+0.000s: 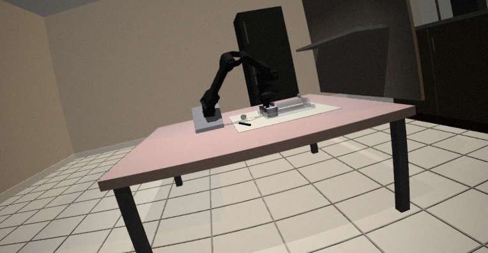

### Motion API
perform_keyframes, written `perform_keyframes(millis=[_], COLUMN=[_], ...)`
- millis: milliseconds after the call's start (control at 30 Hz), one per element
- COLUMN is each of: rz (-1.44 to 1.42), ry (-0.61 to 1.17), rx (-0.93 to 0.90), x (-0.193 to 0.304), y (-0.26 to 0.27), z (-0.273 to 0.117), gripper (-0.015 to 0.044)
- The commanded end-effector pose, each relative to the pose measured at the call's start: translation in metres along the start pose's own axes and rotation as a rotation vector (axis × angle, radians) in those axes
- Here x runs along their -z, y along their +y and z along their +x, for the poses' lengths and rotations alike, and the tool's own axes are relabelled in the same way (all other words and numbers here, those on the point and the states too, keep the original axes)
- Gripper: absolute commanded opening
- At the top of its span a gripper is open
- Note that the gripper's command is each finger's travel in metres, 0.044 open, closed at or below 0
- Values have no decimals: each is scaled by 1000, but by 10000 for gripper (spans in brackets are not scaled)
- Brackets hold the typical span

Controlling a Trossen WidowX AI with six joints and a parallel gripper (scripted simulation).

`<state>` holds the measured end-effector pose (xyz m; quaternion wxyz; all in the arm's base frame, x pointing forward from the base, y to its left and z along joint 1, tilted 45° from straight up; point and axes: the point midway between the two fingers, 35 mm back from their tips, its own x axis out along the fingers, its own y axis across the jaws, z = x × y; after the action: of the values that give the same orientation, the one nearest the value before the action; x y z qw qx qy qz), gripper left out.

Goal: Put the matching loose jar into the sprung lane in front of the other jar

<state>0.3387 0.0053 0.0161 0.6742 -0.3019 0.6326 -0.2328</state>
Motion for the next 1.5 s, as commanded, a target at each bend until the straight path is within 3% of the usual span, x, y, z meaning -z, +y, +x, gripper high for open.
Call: perform_keyframes(millis=[0, 1467], rz=[4, 4], ry=[-10, -10], rx=[9, 9], x=[-2, 2], y=[-1, -1], z=[2, 8], gripper=[0, 0])
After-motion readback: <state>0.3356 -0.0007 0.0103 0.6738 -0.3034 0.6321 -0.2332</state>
